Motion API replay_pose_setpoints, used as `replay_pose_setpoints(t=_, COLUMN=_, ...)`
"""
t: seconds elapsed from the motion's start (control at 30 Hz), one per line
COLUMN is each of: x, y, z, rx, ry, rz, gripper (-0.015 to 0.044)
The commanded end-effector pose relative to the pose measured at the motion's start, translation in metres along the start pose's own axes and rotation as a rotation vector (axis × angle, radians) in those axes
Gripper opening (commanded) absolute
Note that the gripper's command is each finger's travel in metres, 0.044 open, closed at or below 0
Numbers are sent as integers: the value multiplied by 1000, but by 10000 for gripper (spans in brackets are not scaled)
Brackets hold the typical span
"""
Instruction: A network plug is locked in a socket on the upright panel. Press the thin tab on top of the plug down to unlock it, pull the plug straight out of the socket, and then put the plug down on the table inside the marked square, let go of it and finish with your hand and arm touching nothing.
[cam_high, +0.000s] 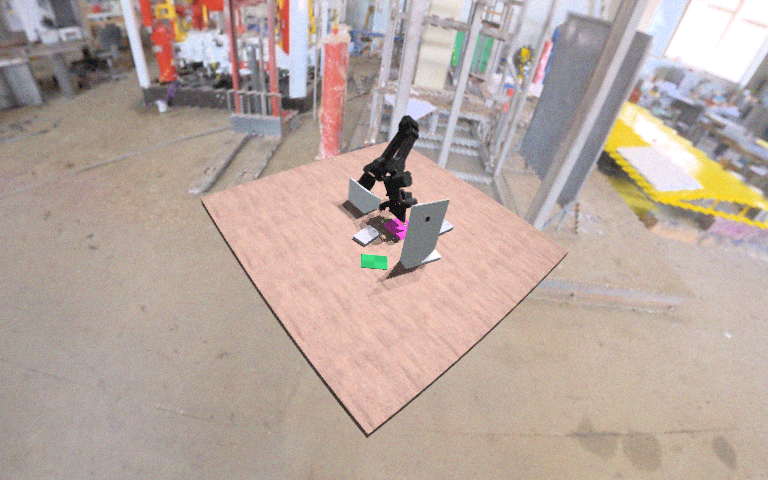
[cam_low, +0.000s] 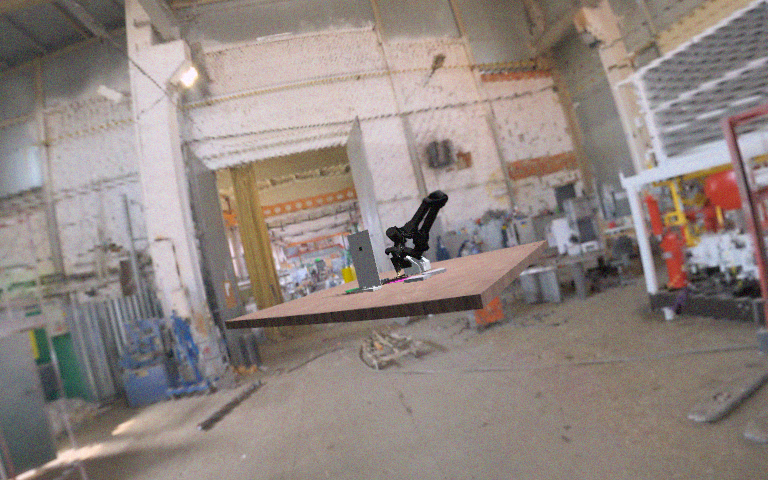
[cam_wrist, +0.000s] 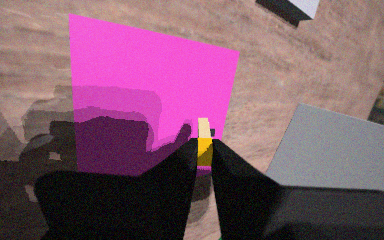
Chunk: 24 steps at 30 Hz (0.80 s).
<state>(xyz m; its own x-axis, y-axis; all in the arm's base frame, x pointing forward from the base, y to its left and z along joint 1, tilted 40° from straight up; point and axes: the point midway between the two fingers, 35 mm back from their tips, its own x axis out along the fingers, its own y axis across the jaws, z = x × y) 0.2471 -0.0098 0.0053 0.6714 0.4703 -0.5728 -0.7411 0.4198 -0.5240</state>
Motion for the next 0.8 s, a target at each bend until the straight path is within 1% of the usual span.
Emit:
replay_pose_setpoints(t=0.0, x=3, y=3, z=0, rx=7, ry=2, rz=2, gripper=0)
replay_pose_setpoints(t=0.77, x=15, y=13, z=3, rx=10, ry=-2, rz=-3, gripper=0)
